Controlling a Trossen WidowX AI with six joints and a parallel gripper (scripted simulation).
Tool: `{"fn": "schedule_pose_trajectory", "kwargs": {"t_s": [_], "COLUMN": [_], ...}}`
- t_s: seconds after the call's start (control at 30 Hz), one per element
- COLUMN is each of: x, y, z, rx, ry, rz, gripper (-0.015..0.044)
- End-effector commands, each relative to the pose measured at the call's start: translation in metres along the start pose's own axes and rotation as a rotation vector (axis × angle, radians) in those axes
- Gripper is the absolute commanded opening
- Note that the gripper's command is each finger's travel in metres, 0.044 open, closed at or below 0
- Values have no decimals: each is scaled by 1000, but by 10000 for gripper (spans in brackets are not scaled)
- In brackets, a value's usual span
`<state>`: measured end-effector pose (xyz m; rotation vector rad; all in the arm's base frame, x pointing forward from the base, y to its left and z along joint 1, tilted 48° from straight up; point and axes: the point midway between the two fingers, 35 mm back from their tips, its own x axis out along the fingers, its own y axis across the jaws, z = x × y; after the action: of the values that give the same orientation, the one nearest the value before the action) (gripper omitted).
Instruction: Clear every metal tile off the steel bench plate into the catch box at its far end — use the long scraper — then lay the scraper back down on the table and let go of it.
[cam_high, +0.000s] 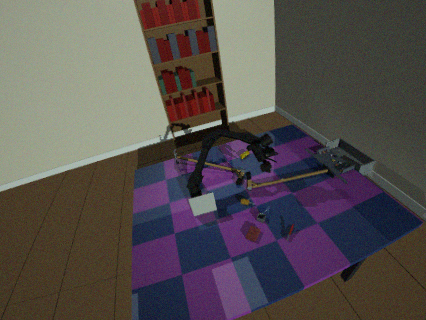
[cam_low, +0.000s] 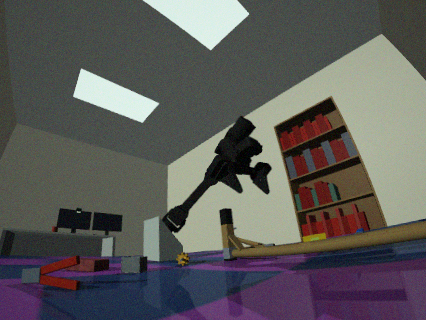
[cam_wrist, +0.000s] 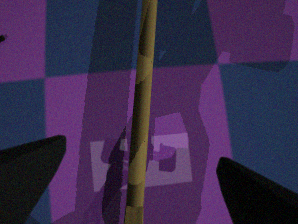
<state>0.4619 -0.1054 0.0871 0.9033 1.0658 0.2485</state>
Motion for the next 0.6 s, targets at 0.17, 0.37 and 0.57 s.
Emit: {"fn": "schedule_pose_trajectory", "kwargs": {"t_s": [0.17, 0.37, 0.57], "x": [-19, -31, -42], "y": [1, 1, 1], "z": [-14, -24, -35], "rx": [-11, -15, -20], "ry": [-31, -51, -71], "rz": [8, 9, 11], "gripper": [440, 440, 440]}}
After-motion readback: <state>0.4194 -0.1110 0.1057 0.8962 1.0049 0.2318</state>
